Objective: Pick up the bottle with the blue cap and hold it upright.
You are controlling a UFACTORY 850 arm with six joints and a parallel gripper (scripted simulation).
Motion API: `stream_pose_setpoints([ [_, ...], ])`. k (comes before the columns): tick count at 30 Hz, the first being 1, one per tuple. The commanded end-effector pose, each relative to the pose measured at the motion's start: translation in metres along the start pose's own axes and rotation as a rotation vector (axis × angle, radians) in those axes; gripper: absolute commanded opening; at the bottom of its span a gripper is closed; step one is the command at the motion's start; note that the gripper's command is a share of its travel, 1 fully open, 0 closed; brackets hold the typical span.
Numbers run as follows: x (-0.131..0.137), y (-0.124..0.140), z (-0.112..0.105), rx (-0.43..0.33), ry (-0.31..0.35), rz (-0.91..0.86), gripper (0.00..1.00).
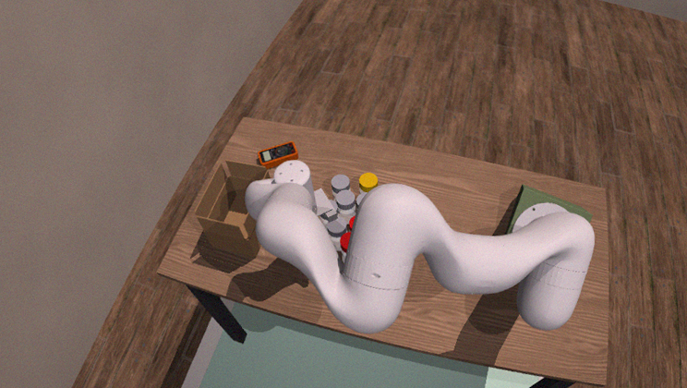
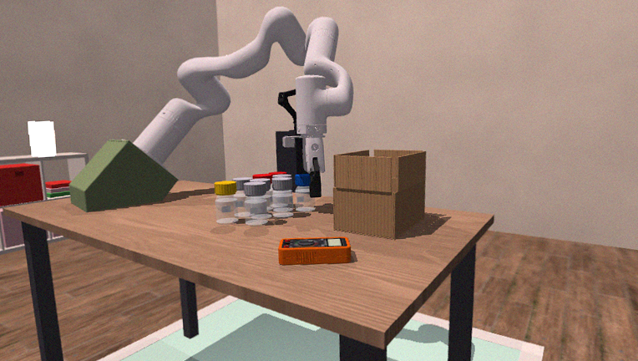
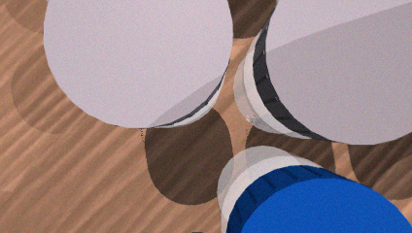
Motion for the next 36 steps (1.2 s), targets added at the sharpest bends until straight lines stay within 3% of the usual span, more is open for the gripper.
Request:
stream_pose_setpoints([
  [1,-0.001,0.001,0.0,-0.001,-0.002,-0.001,0.79],
  [36,0.003,-0.017,0.0,-0.001,-0.002,0.0,0.79],
])
Point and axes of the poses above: the point where the finger pads meet when closed, its own z axis out along the fingers, its own x axis across the jaws, y = z × x, the point moved 1 cm from there along -z, back along the fingers, and after that the axes turned 12 degrees about -z, right-handed, at the moved point
